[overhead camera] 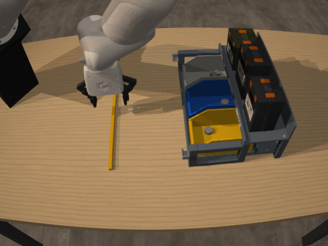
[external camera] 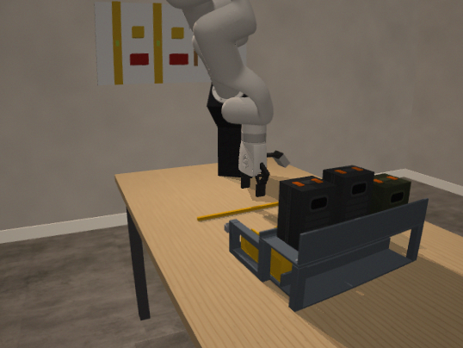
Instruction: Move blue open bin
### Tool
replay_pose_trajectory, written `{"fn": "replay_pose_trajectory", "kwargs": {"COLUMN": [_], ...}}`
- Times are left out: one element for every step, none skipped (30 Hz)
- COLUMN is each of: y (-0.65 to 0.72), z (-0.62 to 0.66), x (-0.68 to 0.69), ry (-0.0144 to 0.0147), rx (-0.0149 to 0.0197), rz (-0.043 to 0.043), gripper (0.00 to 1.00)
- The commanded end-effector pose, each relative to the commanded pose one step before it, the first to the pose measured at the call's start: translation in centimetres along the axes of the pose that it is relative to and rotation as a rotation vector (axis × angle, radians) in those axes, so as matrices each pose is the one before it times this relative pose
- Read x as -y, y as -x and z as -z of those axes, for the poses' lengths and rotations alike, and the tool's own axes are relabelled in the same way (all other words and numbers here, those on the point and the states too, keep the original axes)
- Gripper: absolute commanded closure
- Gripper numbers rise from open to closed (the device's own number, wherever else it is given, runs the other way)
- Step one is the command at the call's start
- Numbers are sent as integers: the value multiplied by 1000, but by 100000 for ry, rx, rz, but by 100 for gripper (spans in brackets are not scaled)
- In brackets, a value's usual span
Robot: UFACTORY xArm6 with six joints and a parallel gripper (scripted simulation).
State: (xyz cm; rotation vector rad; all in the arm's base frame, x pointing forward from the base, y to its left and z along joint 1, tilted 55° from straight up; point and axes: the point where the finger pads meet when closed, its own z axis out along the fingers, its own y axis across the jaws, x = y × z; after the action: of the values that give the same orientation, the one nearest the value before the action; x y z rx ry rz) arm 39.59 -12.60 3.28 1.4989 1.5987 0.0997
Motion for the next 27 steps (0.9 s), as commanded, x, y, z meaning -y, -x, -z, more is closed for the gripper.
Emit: {"fn": "replay_pose_trajectory", "kwargs": {"y": [28, 0, 0, 0, 0, 0, 1, -1, -1, -1, -1, 0, 0, 0, 0, 0, 0, 0, 0, 0, 0, 0, 0, 1, -1, -1, -1], "z": [235, 0, 0, 0, 0, 0, 1079, 1100, 1100, 1100, 1100, 0, 0, 0, 0, 0, 0, 0, 0, 0, 0, 0, 0, 536, 562, 562, 562], "x": [-8, 0, 0, 0, 0, 0, 1, 0, 0, 0, 0, 0, 0, 0, 0, 0, 0, 0, 0, 0, 0, 0, 0, -7, 0, 0, 0], "ry": [-167, 0, 0, 0, 0, 0, -3, 3, 3, 3, 3, 0, 0, 0, 0, 0, 0, 0, 0, 0, 0, 0, 0, 23, -2, -2, -2], "rx": [13, 0, 0, 0, 0, 0, 8, -1, -1, -1, -1, 0, 0, 0, 0, 0, 0, 0, 0, 0, 0, 0, 0, 6, 0, 0, 0], "rz": [88, 0, 0, 0, 0, 0, -2, -1, -1, -1, -1, 0, 0, 0, 0, 0, 0, 0, 0, 0, 0, 0, 0, -14, 1, 1, 1], "gripper": [0, 0, 0, 0, 0, 0, 0, 0, 0, 0, 0, 0, 0, 0, 0, 0, 0, 0, 0, 0, 0, 0, 0, 0, 0, 0, 0]}}
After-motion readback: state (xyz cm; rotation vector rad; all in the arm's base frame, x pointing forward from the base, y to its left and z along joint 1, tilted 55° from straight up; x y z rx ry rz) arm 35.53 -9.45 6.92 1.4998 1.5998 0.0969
